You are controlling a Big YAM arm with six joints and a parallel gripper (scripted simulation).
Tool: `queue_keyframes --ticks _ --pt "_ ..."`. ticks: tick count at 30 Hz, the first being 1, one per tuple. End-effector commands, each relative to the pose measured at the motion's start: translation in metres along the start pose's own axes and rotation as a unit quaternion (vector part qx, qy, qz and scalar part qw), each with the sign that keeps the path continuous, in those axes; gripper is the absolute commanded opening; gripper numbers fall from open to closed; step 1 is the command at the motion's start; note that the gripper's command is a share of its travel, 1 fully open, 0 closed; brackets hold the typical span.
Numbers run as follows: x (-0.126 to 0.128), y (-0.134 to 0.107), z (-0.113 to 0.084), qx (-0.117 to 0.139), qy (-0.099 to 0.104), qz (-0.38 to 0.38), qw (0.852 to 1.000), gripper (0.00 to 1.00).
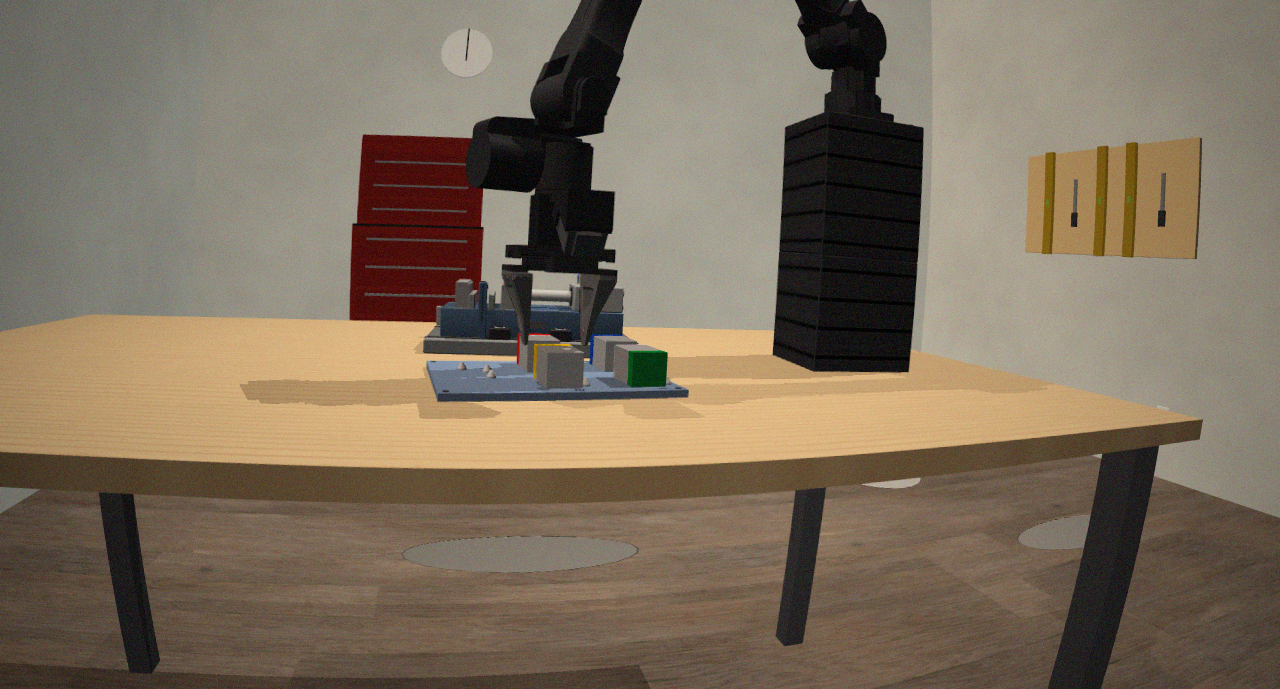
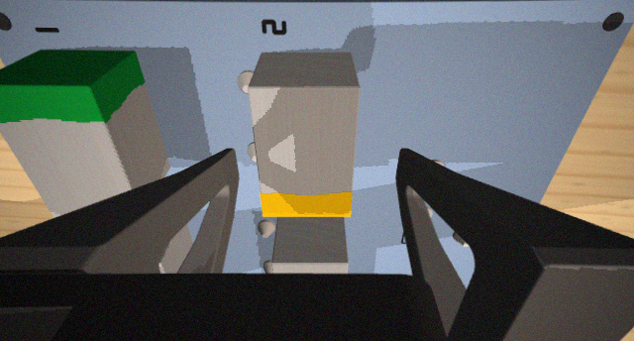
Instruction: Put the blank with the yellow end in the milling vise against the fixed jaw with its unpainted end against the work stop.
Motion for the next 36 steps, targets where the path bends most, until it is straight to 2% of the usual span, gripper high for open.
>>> queue_keyframes --ticks 1,4,8,9,36 --pt "-0.001 0.004 -0.008 -0.003 -0.005 0.001 1.0 0.64" --pt "-0.005 0.005 -0.012 -0.006 -0.014 0.001 1.0 0.64" --pt "-0.006 0.005 -0.012 -0.006 -0.015 0.001 1.0 0.64" --pt "-0.014 0.007 -0.015 -0.009 -0.022 0.001 1.0 0.64" --pt "-0.014 0.007 -0.015 -0.009 -0.022 0.001 1.0 0.64"
Point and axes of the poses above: the point where the finger pads meet when closed, its own z axis out along the fingers, its own x axis across the jaws, y = z × x, the point moved 4 cm from there along -z, back along the fingers
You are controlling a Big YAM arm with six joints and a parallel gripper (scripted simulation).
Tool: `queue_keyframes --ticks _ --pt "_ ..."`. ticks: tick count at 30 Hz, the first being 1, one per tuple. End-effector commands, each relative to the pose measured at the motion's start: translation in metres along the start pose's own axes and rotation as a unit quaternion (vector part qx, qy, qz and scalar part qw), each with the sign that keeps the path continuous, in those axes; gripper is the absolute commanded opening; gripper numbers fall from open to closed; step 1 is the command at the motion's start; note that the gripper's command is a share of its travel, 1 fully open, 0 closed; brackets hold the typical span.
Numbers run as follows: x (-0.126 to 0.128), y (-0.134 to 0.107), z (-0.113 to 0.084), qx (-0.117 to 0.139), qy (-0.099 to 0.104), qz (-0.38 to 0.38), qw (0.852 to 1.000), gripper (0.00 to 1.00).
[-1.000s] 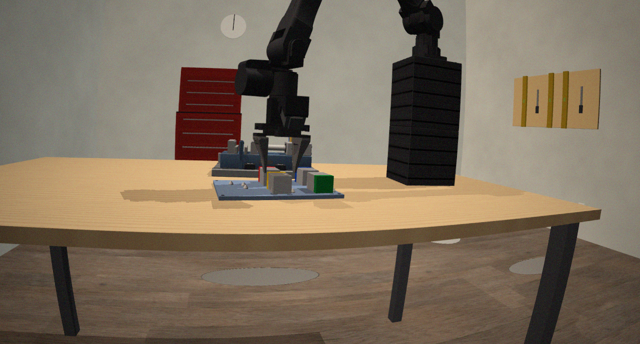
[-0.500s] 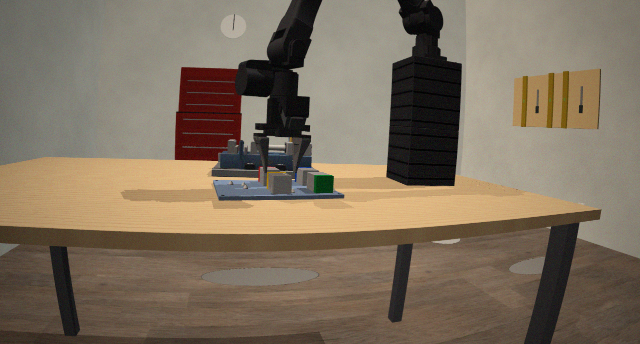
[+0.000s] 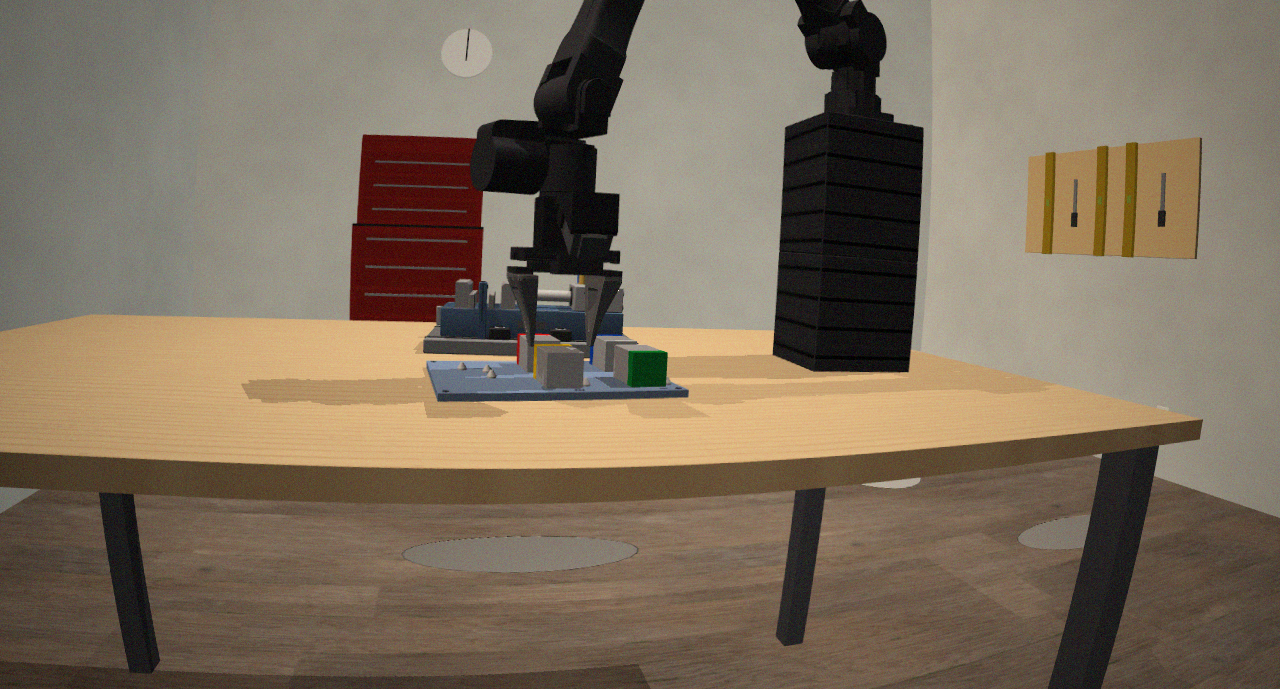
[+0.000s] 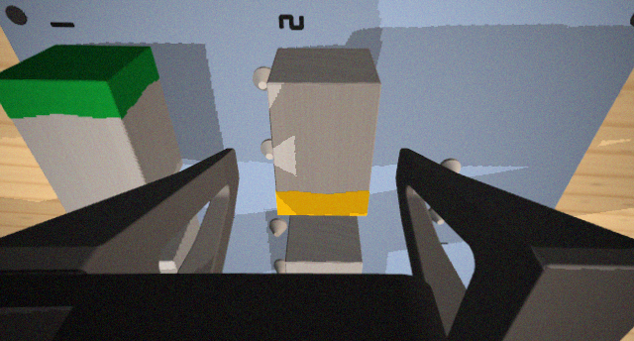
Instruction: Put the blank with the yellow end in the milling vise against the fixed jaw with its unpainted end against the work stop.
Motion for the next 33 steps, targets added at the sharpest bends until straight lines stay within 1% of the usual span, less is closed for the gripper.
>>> queue_keyframes --ticks 1,14,23,31,33 --pt "-0.02 0.009 -0.016 -0.01 -0.028 0.001 1.0 0.64" --pt "-0.02 0.009 -0.016 -0.01 -0.027 0.001 1.0 0.64" --pt "-0.018 0.009 -0.011 -0.009 -0.024 0.001 1.0 0.64" --pt "-0.012 0.007 0.004 -0.006 -0.014 0.001 1.0 0.64" --pt "-0.012 0.007 0.004 -0.006 -0.015 0.001 1.0 0.64"
Point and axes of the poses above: the point where the finger pads meet when closed, its own z axis out along the fingers, its own x axis across the jaws, y = z × x, the point moved 4 cm from there along -z, back along the fingers
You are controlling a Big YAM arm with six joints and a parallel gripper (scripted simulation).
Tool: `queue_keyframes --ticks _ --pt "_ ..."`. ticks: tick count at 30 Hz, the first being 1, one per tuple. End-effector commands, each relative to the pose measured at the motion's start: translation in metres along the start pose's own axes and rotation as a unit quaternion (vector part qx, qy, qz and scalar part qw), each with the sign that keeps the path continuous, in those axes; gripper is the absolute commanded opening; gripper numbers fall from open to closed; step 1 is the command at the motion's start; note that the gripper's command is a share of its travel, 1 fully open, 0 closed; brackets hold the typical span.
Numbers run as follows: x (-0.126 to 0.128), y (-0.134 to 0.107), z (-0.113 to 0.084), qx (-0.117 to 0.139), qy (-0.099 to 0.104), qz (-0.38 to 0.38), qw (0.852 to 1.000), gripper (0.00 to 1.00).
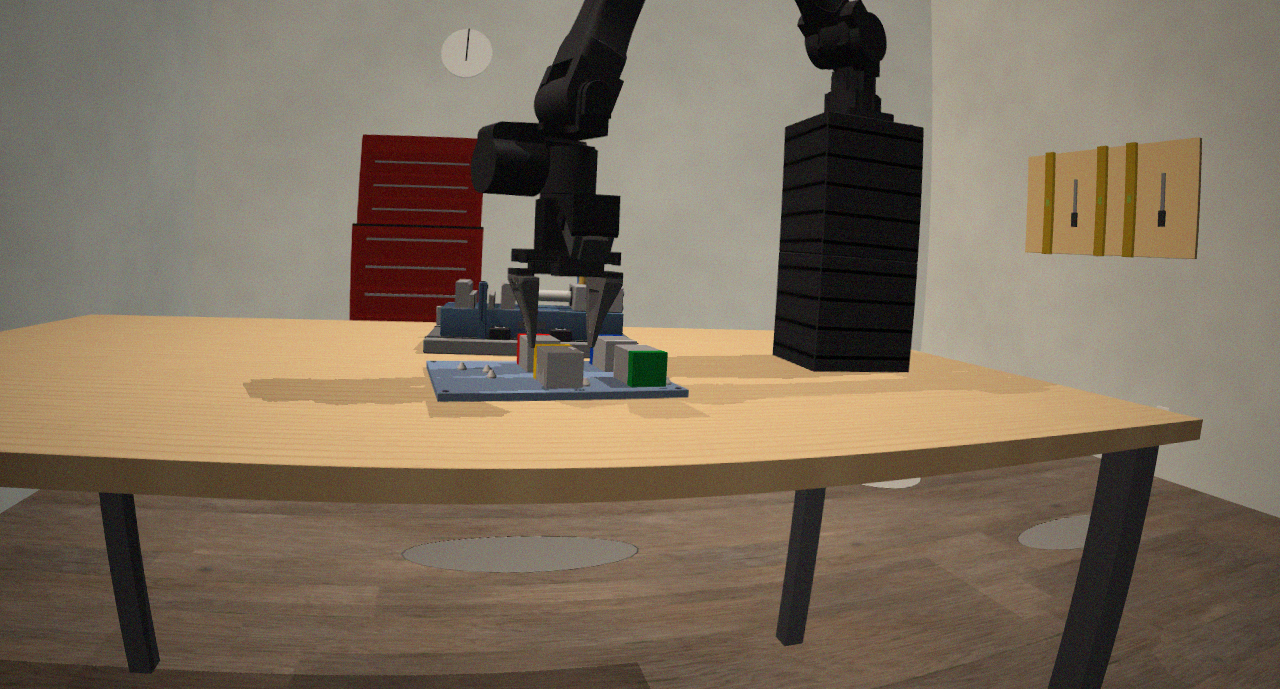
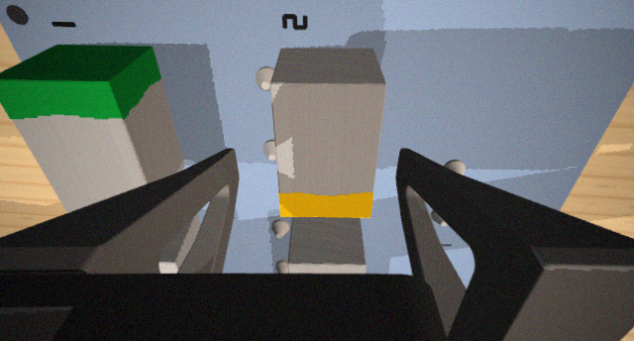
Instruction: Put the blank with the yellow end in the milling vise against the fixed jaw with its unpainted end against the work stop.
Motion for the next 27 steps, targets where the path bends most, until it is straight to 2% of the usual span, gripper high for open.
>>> queue_keyframes --ticks 1,3,9,13,17,20,27 --pt "-0.016 0.008 0.0 -0.008 -0.019 0.001 1.0 0.64" --pt "-0.018 0.009 -0.002 -0.009 -0.022 0.001 1.0 0.64" --pt "-0.013 0.007 0.007 -0.006 -0.015 0.001 1.0 0.64" --pt "-0.018 0.009 0.001 -0.009 -0.022 0.001 1.0 0.64" --pt "-0.012 0.007 0.01 -0.006 -0.015 0.001 1.0 0.64" --pt "-0.018 0.009 0.003 -0.009 -0.022 0.001 1.0 0.64" --pt "-0.013 0.007 0.012 -0.007 -0.016 0.001 1.0 0.64"
Point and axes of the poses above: the point where the finger pads meet when closed, its own z axis out along the fingers, its own x axis across the jaws, y = z × x, the point moved 4 cm from there along -z, back along the fingers
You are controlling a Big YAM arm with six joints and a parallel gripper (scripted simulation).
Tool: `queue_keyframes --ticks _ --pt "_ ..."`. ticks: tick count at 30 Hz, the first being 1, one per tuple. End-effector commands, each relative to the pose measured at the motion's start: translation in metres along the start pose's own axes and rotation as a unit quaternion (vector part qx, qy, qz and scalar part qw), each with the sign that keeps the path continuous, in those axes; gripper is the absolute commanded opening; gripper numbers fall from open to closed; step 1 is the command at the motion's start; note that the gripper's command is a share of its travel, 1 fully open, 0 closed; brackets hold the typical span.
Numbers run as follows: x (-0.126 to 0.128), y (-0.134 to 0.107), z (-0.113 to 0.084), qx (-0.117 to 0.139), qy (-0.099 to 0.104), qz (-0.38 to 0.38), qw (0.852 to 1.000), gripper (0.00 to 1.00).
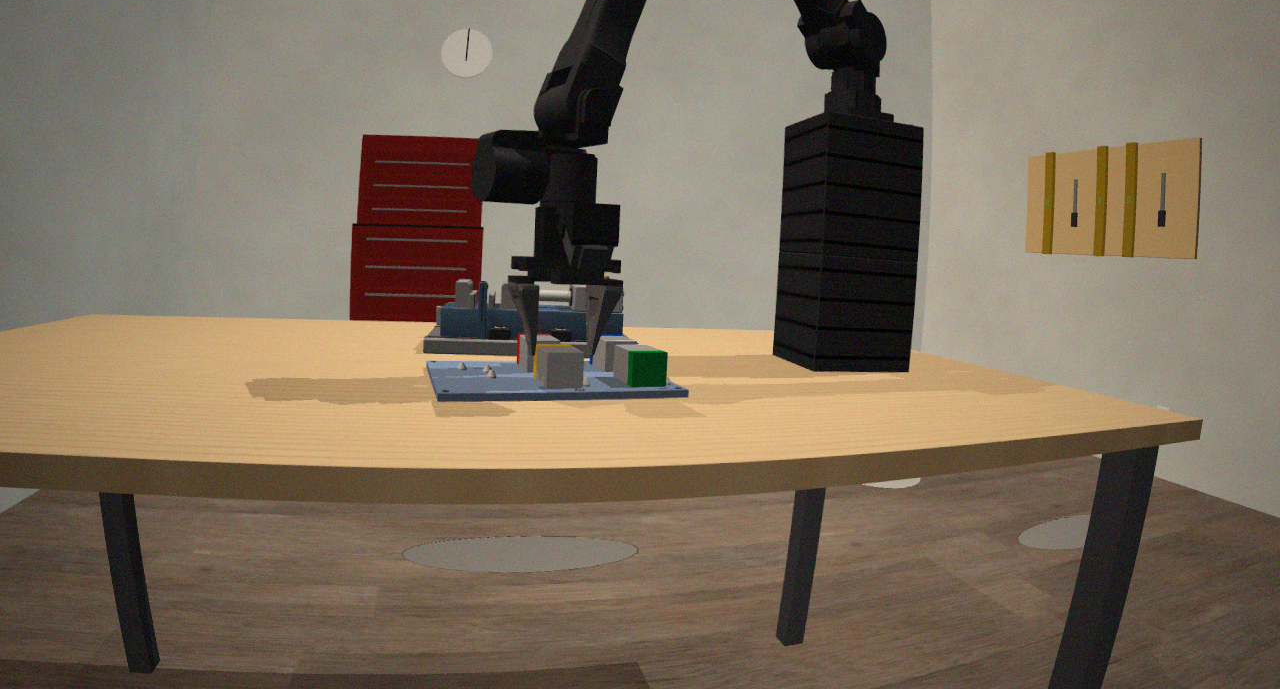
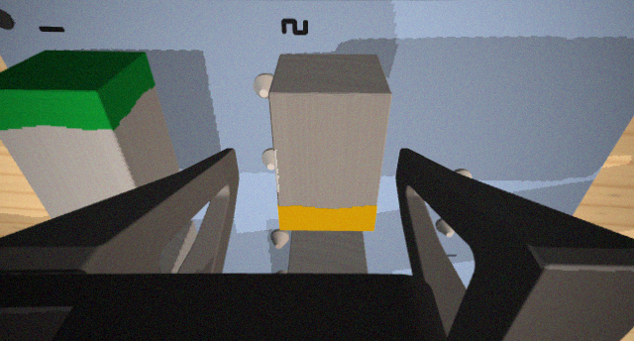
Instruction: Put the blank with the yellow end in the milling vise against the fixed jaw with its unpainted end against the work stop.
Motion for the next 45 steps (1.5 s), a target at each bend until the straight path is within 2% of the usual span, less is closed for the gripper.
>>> queue_keyframes --ticks 1,4,10,45 --pt "-0.0142 0.0082 0.0026 -0.007 -0.017 0.001 1.0 0.64" --pt "-0.0192 0.0099 -0.0032 -0.009 -0.023 0.001 1.0 0.64" --pt "-0.0152 0.0086 0.0024 -0.007 -0.018 0.001 1.0 0.64" --pt "-0.0171 0.0093 0.0001 -0.008 -0.021 0.001 1.0 0.64"
Point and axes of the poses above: the point where the finger pads meet when closed, its own z axis out along the fingers, its own x axis across the jaws, y = z × x, the point moved 4 cm from there along -z, back along the fingers
